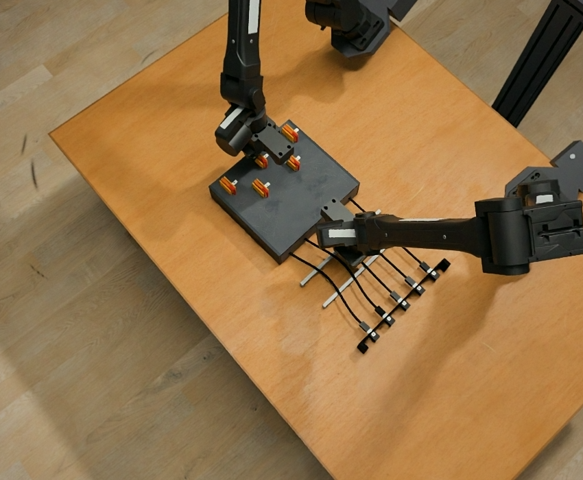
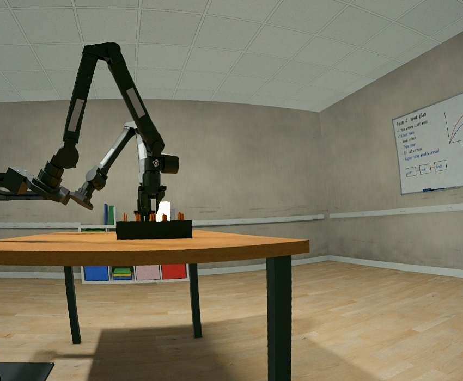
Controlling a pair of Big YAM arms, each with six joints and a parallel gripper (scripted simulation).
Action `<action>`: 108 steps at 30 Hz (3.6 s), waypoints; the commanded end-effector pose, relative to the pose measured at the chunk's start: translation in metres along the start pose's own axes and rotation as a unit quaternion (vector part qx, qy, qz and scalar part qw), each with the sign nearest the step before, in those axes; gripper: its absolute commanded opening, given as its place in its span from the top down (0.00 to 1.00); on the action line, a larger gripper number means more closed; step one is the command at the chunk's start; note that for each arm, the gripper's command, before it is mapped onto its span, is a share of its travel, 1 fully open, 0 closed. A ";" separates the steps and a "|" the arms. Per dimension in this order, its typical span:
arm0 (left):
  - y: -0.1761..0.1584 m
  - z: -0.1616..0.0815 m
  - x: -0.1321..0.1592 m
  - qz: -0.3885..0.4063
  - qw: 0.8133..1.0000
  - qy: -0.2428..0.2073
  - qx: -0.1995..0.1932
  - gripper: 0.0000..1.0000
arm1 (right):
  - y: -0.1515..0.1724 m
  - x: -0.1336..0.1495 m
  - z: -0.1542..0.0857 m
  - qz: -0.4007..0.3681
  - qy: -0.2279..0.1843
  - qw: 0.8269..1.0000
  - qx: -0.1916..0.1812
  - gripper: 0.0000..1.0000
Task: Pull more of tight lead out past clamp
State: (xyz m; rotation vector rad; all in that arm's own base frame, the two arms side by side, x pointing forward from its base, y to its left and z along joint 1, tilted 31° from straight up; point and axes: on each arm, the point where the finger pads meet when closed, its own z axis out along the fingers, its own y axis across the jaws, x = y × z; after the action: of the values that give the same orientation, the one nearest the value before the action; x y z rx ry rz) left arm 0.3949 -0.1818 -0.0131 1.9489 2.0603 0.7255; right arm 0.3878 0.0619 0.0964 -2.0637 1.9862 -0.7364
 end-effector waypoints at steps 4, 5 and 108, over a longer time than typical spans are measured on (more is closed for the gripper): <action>0.004 -0.002 -0.003 0.000 1.000 -0.004 -0.004 1.00 | -0.009 0.001 0.009 0.001 0.000 1.000 0.005 0.65; 0.004 -0.002 -0.003 0.000 1.000 -0.004 -0.004 1.00 | -0.009 0.001 0.011 0.001 0.000 1.000 0.005 0.65; 0.004 -0.002 -0.003 0.000 1.000 -0.004 -0.004 1.00 | -0.006 -0.005 -0.022 0.000 -0.003 1.000 0.007 0.95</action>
State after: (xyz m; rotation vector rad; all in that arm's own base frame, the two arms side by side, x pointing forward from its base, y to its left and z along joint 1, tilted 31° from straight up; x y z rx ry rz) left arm 0.3949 -0.1818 -0.0131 1.9489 2.0603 0.7255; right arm 0.3953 0.0610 0.0876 -2.0602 1.9927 -0.7426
